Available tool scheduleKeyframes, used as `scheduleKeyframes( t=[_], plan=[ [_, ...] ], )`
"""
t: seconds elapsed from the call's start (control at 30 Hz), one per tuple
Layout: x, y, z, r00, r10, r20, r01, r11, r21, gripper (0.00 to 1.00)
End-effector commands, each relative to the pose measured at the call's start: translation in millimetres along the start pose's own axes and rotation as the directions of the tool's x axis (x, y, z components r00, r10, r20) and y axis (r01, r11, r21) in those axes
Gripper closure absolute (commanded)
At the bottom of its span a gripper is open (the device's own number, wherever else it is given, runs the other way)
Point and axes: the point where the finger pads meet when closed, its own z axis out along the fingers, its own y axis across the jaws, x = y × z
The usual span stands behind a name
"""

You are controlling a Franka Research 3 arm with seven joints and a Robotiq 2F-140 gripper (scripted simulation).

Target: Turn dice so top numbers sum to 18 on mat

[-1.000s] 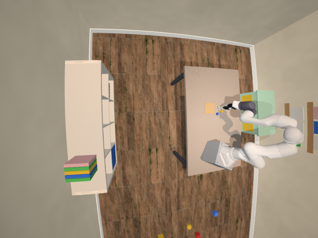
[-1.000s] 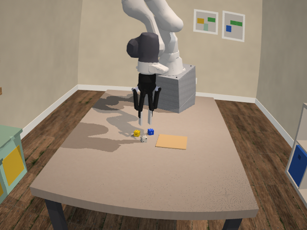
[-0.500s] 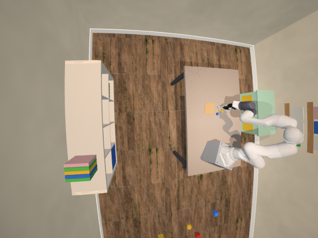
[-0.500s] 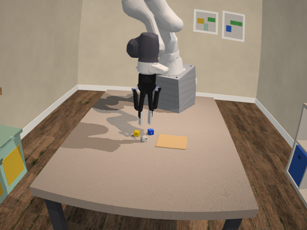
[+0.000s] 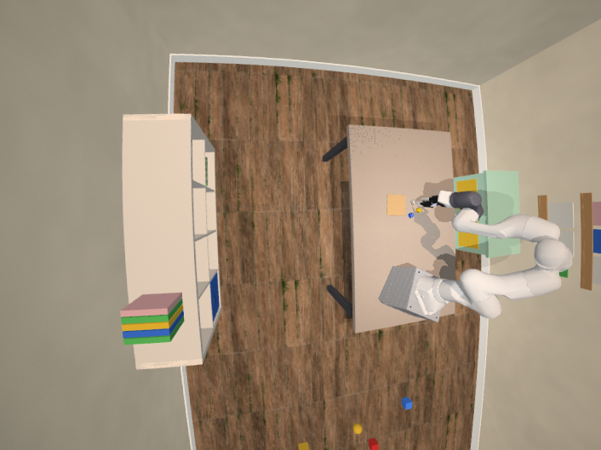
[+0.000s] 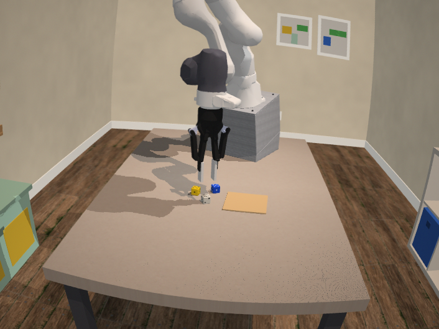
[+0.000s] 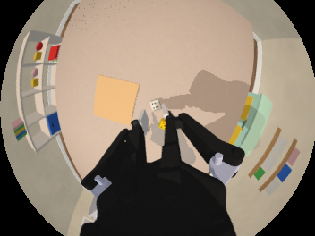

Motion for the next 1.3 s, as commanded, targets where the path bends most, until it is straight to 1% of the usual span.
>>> scheduleKeyframes(
  t=[0.0,0.8,1.27],
  plan=[
    [-0.2,0.3,4.7,1.0,0.009,0.001,-0.009,1.0,-0.002,0.75],
    [0.2,1.5,38.0,1.0,0.009,0.001,-0.009,1.0,-0.002,0.75],
    [0.3,1.8,45.3,1.0,0.009,0.001,-0.009,1.0,-0.002,0.75]
  ],
)
